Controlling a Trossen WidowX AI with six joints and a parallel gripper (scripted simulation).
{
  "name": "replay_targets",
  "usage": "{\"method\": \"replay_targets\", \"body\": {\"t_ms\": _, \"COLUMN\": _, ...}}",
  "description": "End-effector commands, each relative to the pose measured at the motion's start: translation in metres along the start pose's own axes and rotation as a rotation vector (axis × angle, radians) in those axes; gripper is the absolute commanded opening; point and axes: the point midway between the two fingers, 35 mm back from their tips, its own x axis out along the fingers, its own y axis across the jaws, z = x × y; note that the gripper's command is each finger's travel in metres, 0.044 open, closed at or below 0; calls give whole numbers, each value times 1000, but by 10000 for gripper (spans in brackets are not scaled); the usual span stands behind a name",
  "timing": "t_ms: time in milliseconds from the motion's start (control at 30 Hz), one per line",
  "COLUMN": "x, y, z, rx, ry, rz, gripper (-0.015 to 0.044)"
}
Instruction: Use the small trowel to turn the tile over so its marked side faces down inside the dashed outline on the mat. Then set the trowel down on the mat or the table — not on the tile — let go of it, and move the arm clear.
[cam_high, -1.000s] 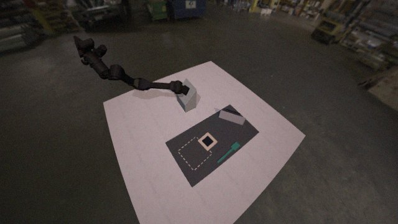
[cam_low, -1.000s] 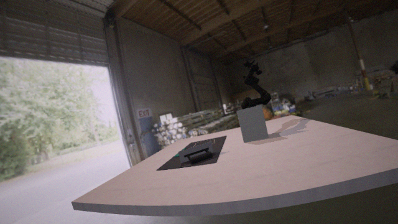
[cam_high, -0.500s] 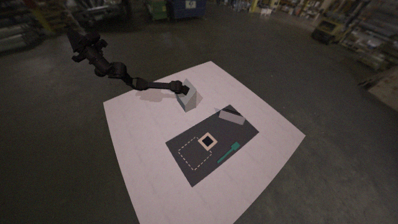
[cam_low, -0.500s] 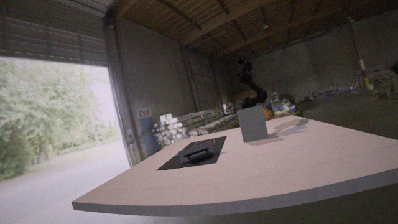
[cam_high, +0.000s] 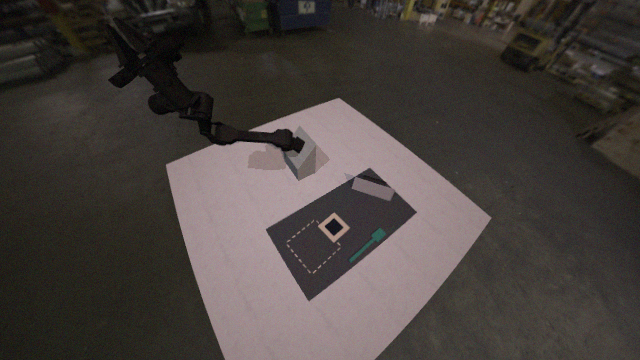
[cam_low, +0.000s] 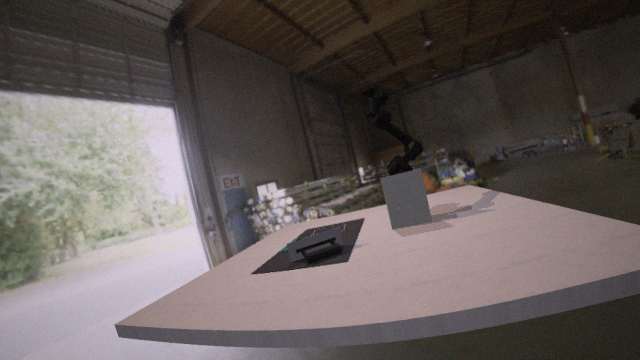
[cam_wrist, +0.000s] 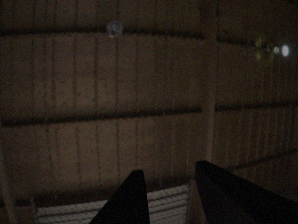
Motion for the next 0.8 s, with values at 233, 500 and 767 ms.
{"method": "replay_targets", "body": {"t_ms": 233, "x": -1, "y": 98, "z": -54, "rx": 252, "ry": 190, "rz": 190, "gripper": 100}}
{"method": "replay_targets", "body": {"t_ms": 500, "x": -8, "y": 148, "z": -63, "rx": 416, "ry": 241, "rz": 282, "gripper": 100}}
{"method": "replay_targets", "body": {"t_ms": 767, "x": -29, "y": 224, "z": -86, "rx": 531, "ry": 395, "rz": 424, "gripper": 100}}
